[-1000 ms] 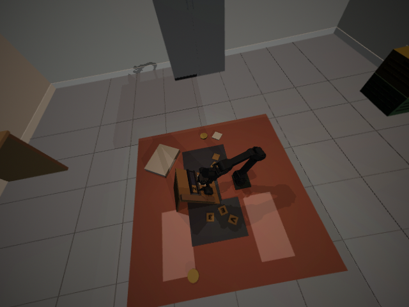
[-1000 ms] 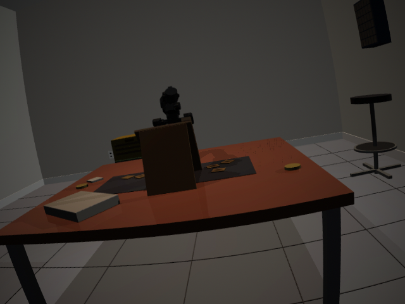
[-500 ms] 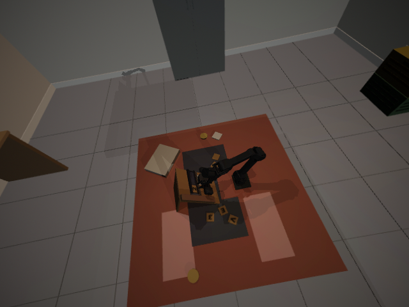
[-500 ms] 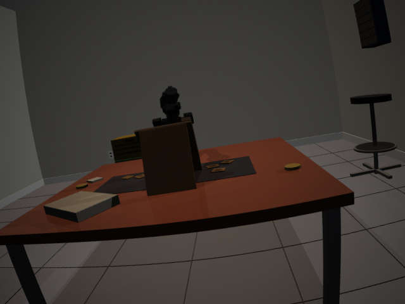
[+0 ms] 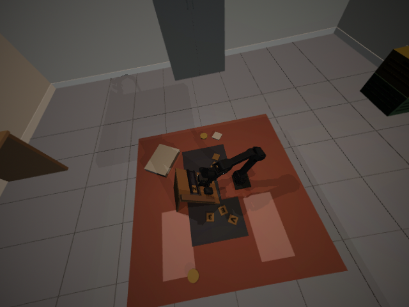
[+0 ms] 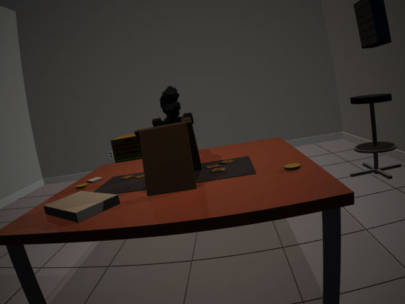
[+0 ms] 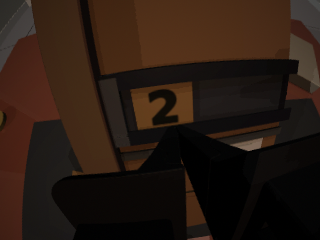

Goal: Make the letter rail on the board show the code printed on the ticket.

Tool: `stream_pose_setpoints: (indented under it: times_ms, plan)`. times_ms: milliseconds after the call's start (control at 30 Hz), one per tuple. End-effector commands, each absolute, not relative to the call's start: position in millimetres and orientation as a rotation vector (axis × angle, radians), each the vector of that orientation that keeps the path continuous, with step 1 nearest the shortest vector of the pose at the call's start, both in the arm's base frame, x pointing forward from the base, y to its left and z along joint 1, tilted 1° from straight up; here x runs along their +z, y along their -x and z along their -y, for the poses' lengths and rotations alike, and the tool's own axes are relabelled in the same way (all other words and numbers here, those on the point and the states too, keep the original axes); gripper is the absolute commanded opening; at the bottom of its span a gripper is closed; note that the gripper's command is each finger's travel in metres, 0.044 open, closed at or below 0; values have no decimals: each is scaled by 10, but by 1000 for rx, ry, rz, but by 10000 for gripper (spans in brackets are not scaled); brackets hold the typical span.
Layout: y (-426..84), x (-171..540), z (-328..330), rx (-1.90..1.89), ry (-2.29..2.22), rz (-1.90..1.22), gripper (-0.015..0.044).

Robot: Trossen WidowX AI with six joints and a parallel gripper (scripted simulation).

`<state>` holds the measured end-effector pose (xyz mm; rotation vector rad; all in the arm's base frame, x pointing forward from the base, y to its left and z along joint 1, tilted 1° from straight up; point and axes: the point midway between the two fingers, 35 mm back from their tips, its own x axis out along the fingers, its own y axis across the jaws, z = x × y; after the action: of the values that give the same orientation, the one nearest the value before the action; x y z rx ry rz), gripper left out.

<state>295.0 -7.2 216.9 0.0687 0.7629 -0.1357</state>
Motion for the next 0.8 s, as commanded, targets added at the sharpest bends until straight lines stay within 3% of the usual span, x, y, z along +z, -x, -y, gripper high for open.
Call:
stream_pose_setpoints:
  times_ms: [0,467,767]
  plan:
    - [-3021,2209,128,-136,-58,-842,0]
    - [-3205,2250,430,-110,-106,-1403,0]
    - [-3207,2245,443,-107,-112,-1429,0]
